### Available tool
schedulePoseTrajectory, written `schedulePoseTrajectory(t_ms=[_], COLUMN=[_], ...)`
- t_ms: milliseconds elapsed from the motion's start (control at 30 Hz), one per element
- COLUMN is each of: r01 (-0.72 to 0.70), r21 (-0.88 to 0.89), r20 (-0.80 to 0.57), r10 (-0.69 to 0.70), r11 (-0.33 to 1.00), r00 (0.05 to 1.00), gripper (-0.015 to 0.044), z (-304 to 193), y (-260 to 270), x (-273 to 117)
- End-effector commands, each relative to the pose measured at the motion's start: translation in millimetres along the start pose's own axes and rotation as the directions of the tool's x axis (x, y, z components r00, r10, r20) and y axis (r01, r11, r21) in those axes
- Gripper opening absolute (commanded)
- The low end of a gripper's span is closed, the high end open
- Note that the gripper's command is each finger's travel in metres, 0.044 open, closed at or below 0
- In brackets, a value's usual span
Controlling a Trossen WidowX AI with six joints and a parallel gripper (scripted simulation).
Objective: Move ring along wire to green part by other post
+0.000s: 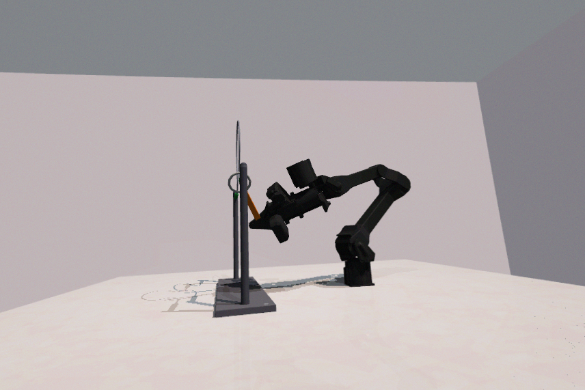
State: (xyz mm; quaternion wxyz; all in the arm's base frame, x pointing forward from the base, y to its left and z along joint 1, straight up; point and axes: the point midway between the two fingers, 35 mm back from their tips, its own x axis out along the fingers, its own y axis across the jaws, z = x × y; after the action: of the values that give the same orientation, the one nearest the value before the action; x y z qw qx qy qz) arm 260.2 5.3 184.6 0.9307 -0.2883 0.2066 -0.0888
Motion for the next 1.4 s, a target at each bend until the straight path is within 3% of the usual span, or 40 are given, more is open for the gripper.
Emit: schedulePoseTrajectory(t_ms=[0,633,1367], r01=[-0.053,-0.209,-0.253], r21=[0.083,0.383,0.476], r20=[0.000,0.005,0.021], r10=[0.053,0.224,0.277], r11=[0.995,0.900,0.842], r00=[0.999,0.975,0.961], gripper=[-0.0150,-0.0150,-0.0150], z=[0.7,15.0,30.9], y=[15.4,70.1,99.8], x=[-1.2,-16.4,-29.4])
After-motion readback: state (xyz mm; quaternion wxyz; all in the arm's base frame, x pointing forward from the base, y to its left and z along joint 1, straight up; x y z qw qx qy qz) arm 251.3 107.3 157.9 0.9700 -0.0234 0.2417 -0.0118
